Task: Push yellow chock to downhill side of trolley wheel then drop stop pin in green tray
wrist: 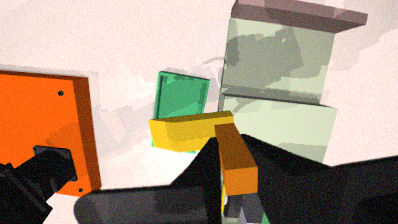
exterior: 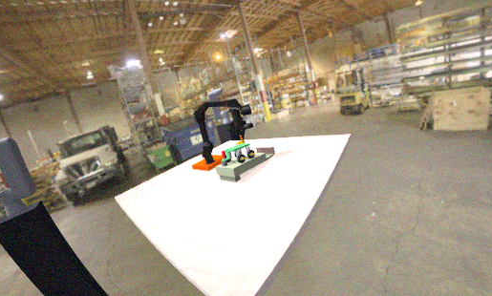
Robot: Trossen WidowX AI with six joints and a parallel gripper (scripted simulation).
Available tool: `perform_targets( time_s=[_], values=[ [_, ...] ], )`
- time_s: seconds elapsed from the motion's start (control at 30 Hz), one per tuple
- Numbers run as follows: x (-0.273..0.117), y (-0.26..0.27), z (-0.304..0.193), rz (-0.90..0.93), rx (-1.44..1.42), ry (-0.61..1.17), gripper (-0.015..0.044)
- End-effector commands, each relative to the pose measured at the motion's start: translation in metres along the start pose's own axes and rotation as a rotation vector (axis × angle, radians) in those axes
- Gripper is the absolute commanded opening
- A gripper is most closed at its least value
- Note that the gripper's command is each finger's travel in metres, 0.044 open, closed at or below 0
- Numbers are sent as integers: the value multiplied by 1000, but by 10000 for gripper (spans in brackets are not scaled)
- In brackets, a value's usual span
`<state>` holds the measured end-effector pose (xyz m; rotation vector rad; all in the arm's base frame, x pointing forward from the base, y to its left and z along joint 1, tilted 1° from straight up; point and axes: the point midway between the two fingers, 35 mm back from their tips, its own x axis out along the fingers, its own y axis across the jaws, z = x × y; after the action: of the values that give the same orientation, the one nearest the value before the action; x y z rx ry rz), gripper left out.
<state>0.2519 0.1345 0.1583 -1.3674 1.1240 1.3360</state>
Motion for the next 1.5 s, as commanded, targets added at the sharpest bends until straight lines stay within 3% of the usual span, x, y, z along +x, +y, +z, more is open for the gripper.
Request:
perform_targets(
  time_s=[0.0,1.13,1.47],
  values=[
    [0,-1,1,4,-140,12,0],
    [0,-2,4,69,-1326,70,0],
    [1,-7,3,70,-1349,71,0]
  ],
)
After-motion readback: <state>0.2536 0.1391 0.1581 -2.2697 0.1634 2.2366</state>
